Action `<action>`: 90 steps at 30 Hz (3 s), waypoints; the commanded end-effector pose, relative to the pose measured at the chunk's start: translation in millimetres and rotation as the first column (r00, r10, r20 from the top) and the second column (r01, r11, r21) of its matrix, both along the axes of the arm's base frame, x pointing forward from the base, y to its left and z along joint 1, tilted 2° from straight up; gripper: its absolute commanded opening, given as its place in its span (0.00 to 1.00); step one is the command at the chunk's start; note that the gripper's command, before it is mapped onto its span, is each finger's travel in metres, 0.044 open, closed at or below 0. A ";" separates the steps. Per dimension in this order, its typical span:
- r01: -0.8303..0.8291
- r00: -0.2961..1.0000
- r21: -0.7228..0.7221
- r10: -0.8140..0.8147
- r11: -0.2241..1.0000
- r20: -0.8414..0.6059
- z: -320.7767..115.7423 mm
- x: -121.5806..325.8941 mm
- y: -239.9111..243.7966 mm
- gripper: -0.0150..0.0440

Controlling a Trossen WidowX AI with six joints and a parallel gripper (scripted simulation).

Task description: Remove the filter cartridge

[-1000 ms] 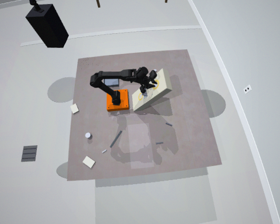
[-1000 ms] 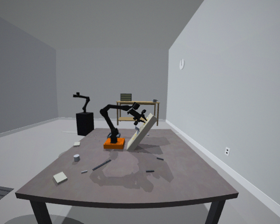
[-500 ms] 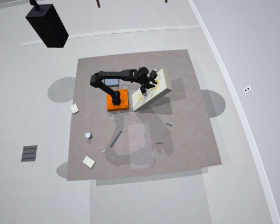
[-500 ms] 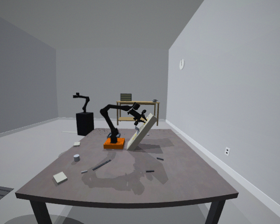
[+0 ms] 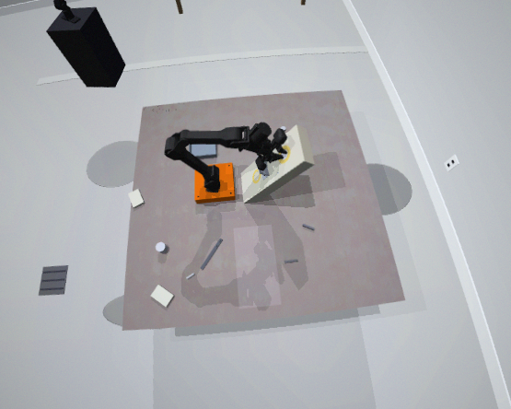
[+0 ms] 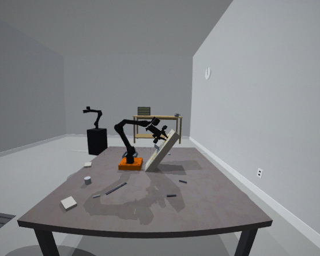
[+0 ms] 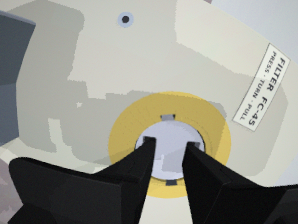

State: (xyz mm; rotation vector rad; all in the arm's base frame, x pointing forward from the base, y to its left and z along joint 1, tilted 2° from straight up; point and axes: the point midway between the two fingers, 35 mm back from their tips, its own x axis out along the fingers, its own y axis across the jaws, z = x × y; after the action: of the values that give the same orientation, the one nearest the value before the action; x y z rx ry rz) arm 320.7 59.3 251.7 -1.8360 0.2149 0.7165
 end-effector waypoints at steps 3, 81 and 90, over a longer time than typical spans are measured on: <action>0.002 1.000 0.004 -0.002 1.000 0.001 0.2 0.7 0.4 0.25; 0.692 0.694 0.700 -0.433 0.178 -0.575 -4.3 7.3 1.4 0.25; 0.692 0.694 0.700 -0.433 0.178 -0.575 -4.3 7.3 1.4 0.25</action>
State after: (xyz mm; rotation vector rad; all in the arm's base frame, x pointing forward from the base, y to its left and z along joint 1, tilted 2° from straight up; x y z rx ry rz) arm 321.9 60.3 251.1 -0.4670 0.5434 0.3486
